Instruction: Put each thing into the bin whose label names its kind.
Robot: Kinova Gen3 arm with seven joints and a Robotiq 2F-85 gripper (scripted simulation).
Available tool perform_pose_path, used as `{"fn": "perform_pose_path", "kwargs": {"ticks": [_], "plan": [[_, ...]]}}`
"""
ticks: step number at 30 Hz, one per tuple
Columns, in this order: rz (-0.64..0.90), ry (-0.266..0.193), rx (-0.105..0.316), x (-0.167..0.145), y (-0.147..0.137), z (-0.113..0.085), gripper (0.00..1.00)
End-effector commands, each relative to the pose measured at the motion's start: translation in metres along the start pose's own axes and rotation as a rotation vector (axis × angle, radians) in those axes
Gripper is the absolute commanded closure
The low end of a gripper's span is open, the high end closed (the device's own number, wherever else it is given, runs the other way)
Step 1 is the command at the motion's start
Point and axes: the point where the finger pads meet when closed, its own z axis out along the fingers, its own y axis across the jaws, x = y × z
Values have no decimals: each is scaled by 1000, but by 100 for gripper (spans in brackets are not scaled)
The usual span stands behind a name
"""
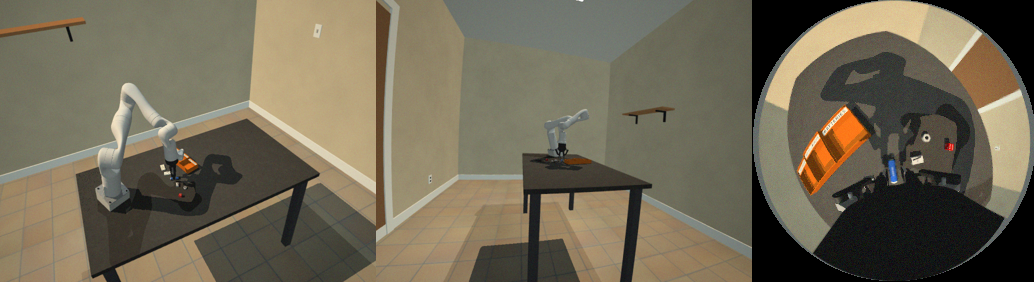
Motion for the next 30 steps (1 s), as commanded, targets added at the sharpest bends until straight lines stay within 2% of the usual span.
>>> {"fn": "perform_pose_path", "kwargs": {"ticks": [1,14,23,30], "plan": [[12,3,-7,1,2,2,71],[2,-2,-4,-1,-3,1,71],[-3,5,-5,2,-2,14,71],[4,1,-3,0,-3,13,71]]}}
